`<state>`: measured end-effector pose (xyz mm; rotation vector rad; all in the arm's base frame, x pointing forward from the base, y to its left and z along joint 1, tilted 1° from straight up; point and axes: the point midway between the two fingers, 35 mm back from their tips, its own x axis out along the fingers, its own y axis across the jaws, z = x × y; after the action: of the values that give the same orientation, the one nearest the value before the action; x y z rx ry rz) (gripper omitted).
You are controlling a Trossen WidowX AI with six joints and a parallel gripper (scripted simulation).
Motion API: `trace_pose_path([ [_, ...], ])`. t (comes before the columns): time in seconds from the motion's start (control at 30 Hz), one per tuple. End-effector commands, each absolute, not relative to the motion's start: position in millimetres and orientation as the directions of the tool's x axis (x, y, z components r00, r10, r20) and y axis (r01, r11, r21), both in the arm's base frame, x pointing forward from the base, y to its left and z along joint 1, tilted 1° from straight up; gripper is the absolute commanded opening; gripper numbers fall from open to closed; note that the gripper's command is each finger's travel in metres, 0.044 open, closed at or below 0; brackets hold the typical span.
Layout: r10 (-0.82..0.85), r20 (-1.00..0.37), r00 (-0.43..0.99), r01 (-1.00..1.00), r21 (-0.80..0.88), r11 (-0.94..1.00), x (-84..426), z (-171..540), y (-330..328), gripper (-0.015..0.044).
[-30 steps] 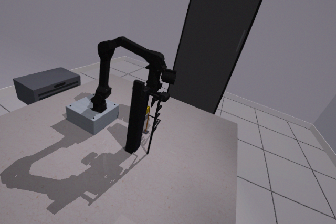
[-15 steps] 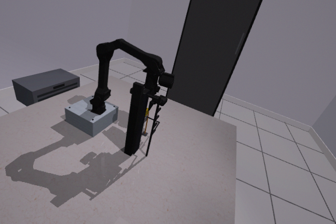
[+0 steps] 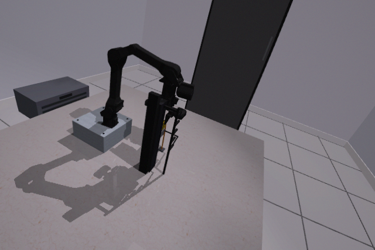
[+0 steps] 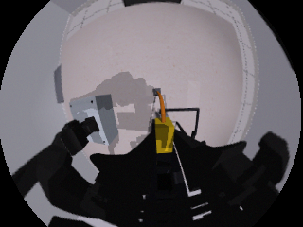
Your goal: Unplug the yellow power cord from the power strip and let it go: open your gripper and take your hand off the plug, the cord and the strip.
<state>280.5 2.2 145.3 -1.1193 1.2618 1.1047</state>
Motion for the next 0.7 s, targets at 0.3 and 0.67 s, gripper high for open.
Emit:
trace_pose_path([
  [0.3, -0.002, -1.0, 0.01, -0.992, -0.01, 0.128, 282.4, 145.6, 10.4, 0.0],
  [0.67, 0.0, -1.0, 0.011, -0.992, -0.01, 0.127, 285.6, 146.1, 27.5, 0.0],
])
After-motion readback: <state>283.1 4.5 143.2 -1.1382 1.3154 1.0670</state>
